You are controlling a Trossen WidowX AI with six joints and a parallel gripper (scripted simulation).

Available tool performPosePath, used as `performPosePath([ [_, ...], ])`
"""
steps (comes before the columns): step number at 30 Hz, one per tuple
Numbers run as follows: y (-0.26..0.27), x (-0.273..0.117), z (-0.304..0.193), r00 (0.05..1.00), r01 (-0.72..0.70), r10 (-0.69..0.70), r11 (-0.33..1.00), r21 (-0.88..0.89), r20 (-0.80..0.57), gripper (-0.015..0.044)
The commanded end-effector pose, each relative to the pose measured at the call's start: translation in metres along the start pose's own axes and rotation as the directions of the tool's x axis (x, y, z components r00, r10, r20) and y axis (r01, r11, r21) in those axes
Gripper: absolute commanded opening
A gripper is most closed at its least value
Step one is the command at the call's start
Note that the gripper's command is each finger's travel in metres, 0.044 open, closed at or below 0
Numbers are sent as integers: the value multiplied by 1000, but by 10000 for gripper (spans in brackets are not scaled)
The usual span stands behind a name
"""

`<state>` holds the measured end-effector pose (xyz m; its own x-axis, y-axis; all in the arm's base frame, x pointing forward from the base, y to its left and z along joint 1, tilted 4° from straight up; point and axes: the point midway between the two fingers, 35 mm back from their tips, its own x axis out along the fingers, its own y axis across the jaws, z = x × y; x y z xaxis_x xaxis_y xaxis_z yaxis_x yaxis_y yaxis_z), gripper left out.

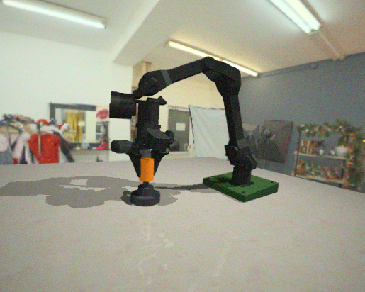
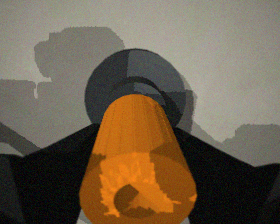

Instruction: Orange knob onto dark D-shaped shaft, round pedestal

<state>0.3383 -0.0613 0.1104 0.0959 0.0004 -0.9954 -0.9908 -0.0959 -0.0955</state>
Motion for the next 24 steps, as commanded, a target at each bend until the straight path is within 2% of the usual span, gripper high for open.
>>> performPosePath([
  [1, -2, -3, 0, 1000, 6, -6, 996, -91, 0, 0],
  [4, -3, -3, 0, 1000, 6, -6, 985, -175, 0, 0],
  [24, -1, 2, 0, 1000, 5, -6, 985, -175, 0, 0],
])
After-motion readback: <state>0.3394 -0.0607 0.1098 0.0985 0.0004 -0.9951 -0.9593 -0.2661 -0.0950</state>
